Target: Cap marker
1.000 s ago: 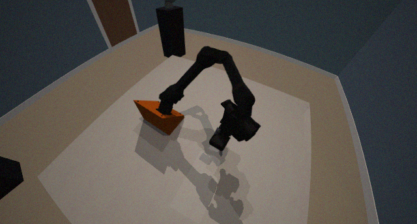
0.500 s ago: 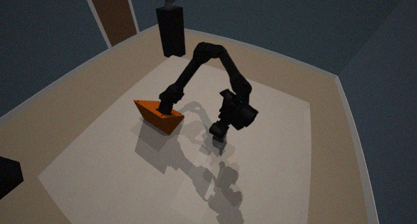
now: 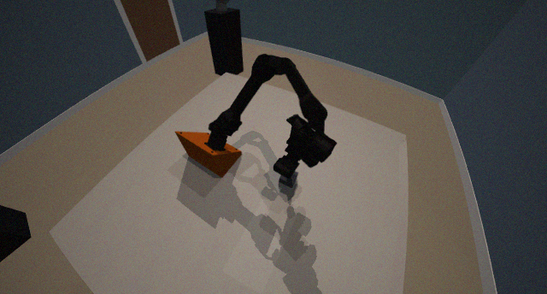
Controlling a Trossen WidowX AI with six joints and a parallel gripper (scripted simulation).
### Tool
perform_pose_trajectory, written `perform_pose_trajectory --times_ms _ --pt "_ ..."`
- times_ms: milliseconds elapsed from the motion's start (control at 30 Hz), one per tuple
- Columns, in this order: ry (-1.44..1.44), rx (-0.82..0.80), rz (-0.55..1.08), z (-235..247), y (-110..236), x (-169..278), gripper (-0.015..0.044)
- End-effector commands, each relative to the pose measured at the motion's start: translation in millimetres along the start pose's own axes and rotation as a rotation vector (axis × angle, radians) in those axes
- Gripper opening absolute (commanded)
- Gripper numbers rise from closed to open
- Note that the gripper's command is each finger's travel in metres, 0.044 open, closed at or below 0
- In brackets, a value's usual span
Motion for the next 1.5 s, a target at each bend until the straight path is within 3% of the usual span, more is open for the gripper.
perform_pose_trajectory --times_ms 0,967,1367,1467 --pt "-0.007 -0.006 0.002 0.4 -4.5 0.9 0.0" --pt "-0.007 -0.008 0.002 1.2 -50.3 1.0 0.0" --pt "-0.007 -0.009 0.002 1.3 -52.4 1.3 0.0" --pt "-0.001 -0.004 0.002 1.0 -51.8 0.9 0.0079"
Point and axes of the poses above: the point midway between the two fingers, 35 mm back from their tips, its own y axis back along the fingers, its own z axis across the jaws, x = y × z, the point moved 2 cm from there along y, back along the fingers
